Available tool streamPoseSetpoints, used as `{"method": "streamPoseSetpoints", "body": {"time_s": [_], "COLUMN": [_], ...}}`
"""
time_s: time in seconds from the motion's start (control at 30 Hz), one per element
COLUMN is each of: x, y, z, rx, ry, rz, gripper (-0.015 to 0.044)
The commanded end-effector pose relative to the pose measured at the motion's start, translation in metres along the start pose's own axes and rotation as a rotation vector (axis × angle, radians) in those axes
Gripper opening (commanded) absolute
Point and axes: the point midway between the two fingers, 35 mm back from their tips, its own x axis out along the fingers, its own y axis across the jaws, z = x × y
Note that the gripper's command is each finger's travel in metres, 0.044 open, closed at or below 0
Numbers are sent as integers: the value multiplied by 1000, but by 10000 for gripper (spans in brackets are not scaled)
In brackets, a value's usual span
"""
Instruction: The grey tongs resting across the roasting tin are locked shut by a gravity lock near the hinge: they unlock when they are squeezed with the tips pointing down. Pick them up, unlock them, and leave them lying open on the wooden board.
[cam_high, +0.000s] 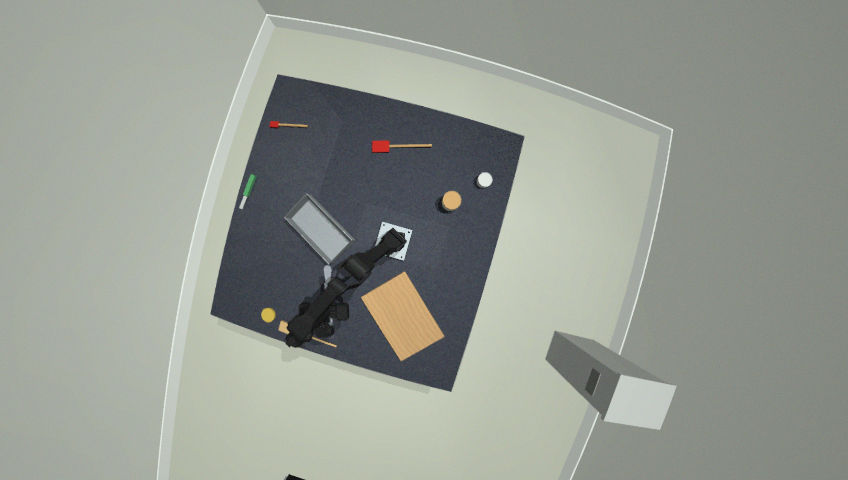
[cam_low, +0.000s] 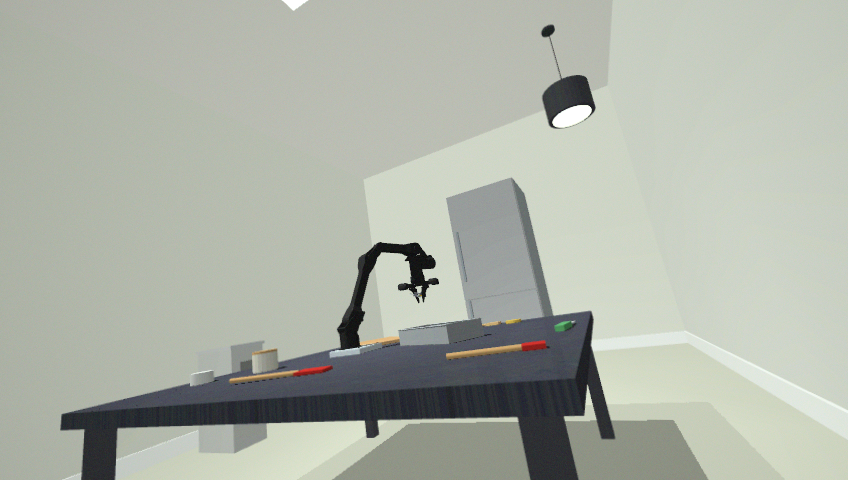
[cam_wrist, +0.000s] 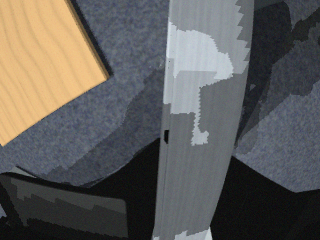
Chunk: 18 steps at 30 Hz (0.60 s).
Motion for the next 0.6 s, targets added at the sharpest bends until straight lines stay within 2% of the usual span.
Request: {"method": "streamPoseSetpoints", "body": {"time_s": [0.0,0.57], "x": [-2,-3], "y": [12,102], "z": [11,69], "rx": [-22,-210], "ry": [-5,-13], "rz": [-1,5], "gripper": [-150,-150]}}
